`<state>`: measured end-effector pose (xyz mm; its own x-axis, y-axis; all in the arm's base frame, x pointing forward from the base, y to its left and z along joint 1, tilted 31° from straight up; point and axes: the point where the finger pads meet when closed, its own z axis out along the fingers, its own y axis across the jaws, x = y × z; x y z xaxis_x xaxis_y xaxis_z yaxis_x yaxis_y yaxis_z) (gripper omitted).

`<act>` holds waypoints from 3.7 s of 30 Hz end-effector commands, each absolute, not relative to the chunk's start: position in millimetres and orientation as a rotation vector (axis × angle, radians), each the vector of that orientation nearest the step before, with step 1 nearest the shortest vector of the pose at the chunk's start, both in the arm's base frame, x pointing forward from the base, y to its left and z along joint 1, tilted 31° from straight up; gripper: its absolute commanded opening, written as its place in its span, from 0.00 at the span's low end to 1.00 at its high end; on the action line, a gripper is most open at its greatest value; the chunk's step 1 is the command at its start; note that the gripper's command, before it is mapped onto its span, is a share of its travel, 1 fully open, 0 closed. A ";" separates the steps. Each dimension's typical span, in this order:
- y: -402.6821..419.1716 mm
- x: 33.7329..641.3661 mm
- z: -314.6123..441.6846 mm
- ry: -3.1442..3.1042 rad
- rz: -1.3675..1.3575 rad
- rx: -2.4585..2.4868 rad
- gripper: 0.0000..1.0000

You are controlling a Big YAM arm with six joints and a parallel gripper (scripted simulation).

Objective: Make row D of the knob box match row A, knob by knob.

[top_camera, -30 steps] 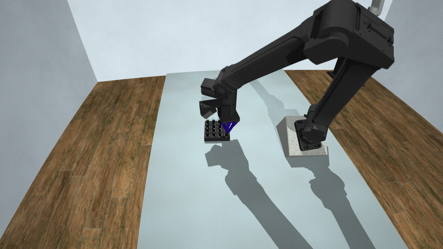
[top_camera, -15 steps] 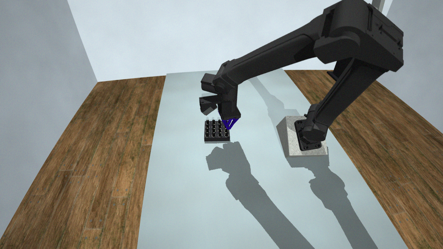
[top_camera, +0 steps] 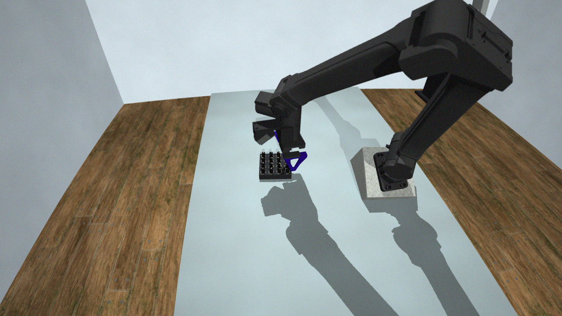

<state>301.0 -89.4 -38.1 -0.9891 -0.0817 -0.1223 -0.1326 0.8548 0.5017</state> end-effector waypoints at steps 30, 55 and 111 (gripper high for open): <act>-165.1 311.9 77.1 2.903 0.733 -0.213 1.00; -154.4 299.2 68.4 2.922 0.781 -0.193 1.00; -154.4 299.2 68.4 2.922 0.781 -0.193 1.00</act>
